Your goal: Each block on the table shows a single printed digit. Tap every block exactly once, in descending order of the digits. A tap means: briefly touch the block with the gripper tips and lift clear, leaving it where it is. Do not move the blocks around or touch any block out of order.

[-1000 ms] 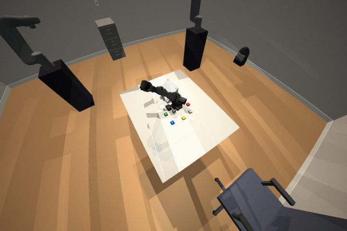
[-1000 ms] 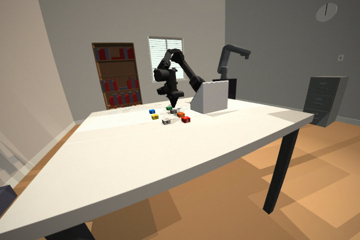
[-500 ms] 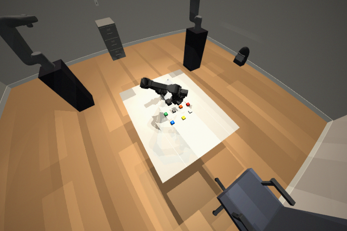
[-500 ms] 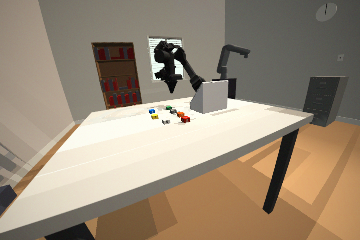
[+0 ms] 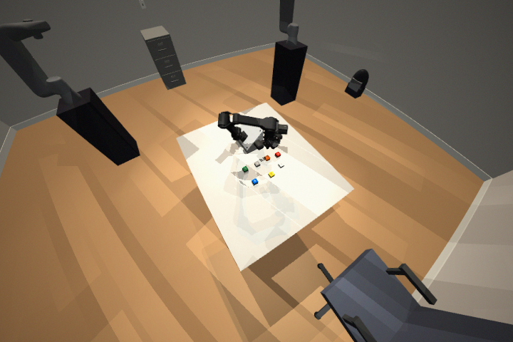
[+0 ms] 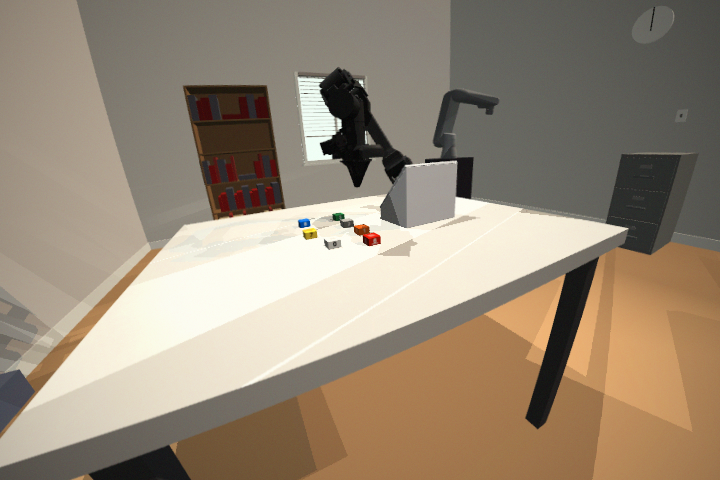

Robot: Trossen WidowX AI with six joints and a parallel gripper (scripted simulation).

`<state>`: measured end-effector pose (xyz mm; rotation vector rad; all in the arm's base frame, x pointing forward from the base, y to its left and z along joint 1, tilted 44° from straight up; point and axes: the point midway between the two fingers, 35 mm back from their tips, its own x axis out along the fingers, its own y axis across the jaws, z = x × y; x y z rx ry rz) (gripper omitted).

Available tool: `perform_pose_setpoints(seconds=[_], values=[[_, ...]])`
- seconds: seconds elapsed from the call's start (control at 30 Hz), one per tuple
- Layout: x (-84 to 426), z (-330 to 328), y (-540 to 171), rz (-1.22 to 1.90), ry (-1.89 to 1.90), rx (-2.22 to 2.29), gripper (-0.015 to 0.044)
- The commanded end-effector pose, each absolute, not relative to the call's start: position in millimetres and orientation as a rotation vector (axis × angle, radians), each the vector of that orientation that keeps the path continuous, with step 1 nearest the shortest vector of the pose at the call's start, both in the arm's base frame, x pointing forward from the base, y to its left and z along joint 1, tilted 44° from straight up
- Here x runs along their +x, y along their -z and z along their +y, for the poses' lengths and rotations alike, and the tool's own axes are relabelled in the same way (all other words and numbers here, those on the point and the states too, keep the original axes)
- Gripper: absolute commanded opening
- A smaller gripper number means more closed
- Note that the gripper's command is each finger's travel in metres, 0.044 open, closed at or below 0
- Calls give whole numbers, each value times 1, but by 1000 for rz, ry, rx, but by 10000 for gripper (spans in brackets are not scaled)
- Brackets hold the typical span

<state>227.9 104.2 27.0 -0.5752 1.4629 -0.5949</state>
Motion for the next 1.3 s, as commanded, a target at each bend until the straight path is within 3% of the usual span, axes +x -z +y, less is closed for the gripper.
perform_pose_setpoints(seconds=[0.0,0.23,1.27], values=[[228,111,-22,1459,599,-562,20],[231,57,36,1457,601,-563,20],[231,34,59,1457,602,-564,20]])
